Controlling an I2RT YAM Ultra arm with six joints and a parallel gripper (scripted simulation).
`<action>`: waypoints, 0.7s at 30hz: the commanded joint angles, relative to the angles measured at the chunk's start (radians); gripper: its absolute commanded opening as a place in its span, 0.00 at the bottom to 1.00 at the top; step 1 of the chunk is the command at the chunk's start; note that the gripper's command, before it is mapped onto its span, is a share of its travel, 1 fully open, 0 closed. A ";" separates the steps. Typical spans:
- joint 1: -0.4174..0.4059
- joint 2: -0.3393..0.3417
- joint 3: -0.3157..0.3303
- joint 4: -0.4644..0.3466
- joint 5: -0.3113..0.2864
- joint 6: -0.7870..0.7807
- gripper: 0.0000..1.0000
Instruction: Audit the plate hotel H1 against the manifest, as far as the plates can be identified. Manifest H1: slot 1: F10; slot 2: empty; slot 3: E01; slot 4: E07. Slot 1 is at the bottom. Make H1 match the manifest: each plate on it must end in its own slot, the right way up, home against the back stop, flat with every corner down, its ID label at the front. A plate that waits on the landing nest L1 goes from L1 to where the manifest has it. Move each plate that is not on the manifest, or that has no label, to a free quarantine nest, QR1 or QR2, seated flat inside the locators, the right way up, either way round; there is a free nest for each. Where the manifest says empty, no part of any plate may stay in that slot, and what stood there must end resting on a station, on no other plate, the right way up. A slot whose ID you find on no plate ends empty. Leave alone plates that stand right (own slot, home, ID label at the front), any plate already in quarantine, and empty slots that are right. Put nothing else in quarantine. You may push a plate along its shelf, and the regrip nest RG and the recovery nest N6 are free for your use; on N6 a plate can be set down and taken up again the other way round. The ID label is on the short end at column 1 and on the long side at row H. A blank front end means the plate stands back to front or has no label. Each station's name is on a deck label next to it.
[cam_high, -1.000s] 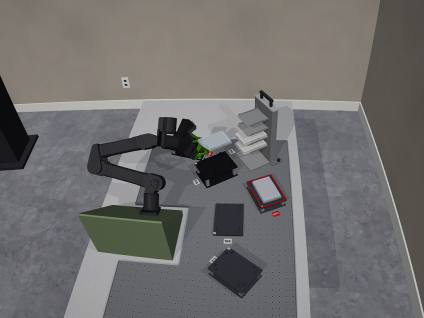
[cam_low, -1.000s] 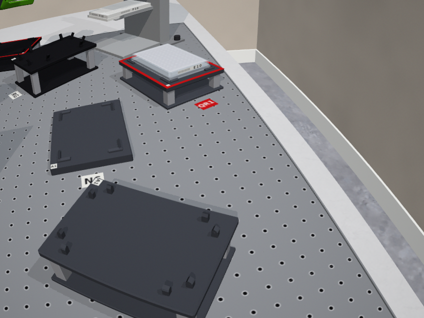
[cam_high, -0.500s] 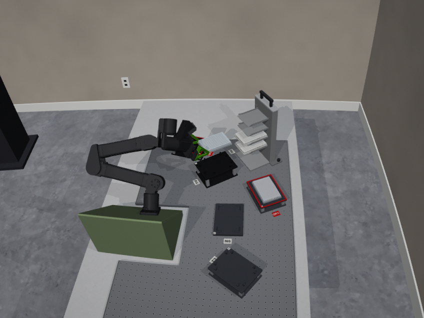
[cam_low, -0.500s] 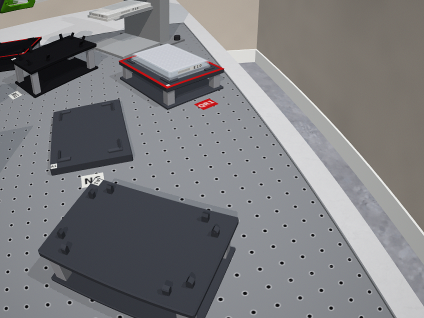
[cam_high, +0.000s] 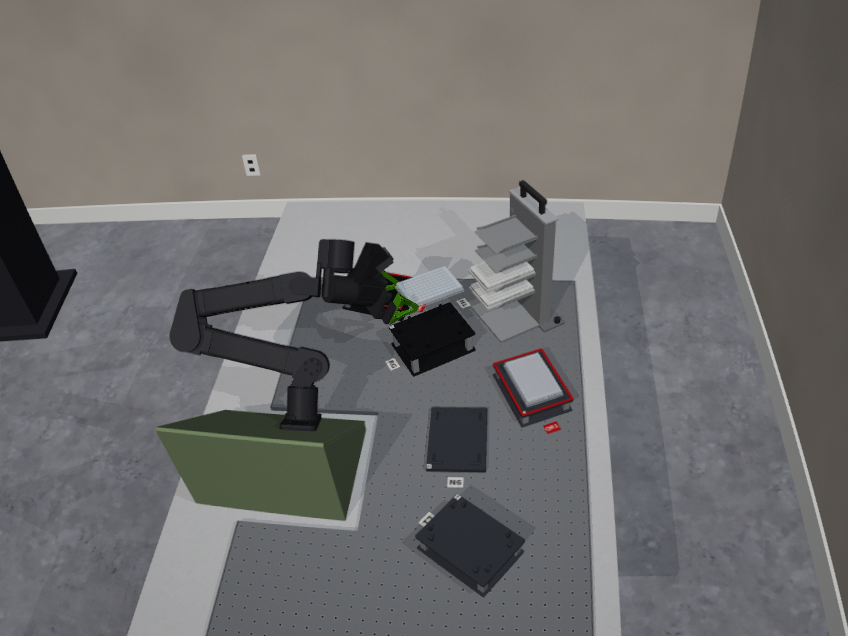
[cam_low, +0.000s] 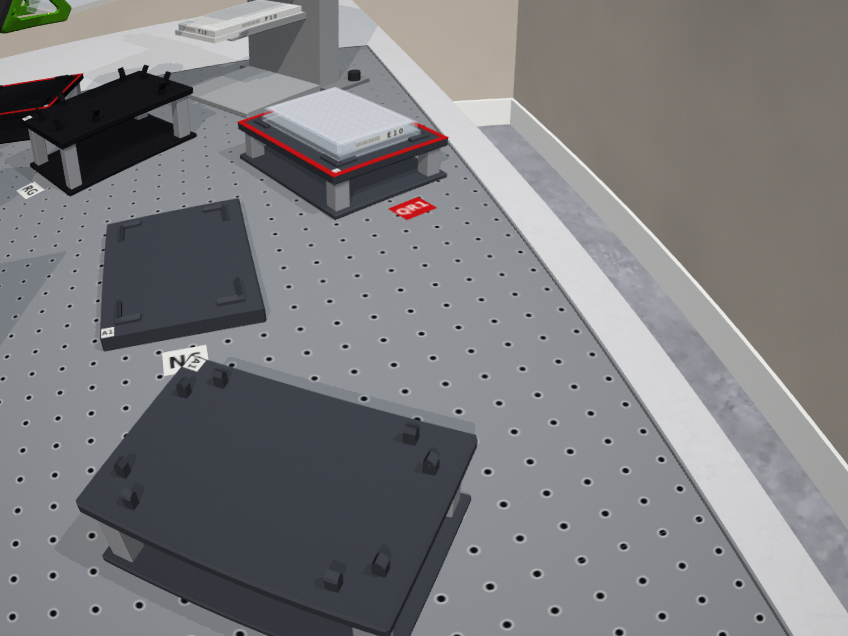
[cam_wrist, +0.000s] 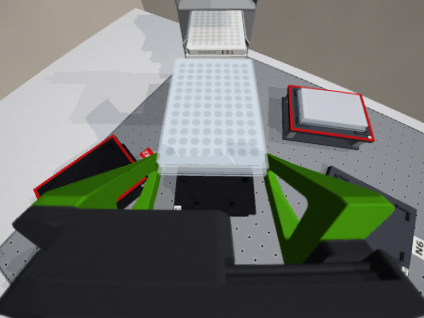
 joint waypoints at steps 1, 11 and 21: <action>0.013 -0.005 0.001 0.014 0.045 0.001 0.86; 0.067 -0.009 -0.012 0.024 0.098 0.002 0.86; 0.119 -0.012 -0.026 0.035 0.150 0.002 0.86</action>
